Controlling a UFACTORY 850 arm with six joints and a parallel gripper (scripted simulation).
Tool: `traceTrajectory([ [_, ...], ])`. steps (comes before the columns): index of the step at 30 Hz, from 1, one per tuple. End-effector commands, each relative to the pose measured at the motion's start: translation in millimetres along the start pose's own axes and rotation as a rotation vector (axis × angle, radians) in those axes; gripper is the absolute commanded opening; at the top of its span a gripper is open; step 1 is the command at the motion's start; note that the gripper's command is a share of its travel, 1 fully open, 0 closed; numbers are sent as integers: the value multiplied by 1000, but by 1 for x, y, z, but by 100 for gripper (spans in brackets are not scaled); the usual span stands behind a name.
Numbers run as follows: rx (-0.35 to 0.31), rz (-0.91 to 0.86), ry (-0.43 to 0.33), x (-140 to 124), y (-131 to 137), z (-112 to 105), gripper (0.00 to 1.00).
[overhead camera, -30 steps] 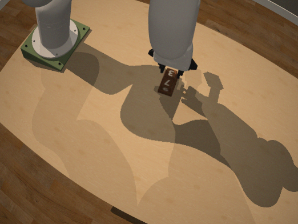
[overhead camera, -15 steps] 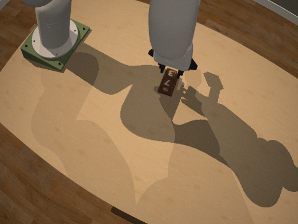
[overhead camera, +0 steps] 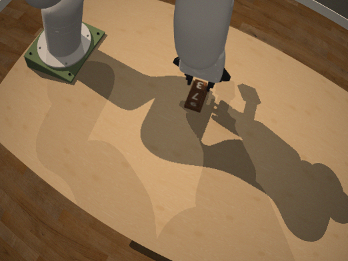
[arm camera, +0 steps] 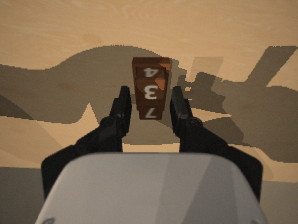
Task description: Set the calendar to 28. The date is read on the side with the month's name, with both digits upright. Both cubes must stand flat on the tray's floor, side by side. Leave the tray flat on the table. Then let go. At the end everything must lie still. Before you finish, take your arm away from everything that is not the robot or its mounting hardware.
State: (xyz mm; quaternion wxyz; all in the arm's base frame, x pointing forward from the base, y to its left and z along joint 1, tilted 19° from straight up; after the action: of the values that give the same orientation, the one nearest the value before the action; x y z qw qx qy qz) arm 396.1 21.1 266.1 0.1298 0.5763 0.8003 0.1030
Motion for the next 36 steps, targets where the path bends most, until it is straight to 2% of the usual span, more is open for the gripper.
traceTrajectory([
  [1, -1, 0, -1, 0, 1, 0, 49],
  [9, -2, 0, 2, -2, 0, 18, 49],
  [36, -1, 0, -1, 0, 1, 28, 49],
])
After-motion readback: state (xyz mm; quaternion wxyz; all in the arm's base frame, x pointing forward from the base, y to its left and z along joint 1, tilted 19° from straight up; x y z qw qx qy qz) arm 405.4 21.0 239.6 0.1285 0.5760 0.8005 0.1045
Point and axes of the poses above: the point where the finger pads meet when closed, its own z axis out along the fingers, its own y axis across the jaws, x = y × z, the point moved 10 cm from there along -z, back along the fingers, and after that the axes turned 13 degrees about -z, right-handed, at the moved point
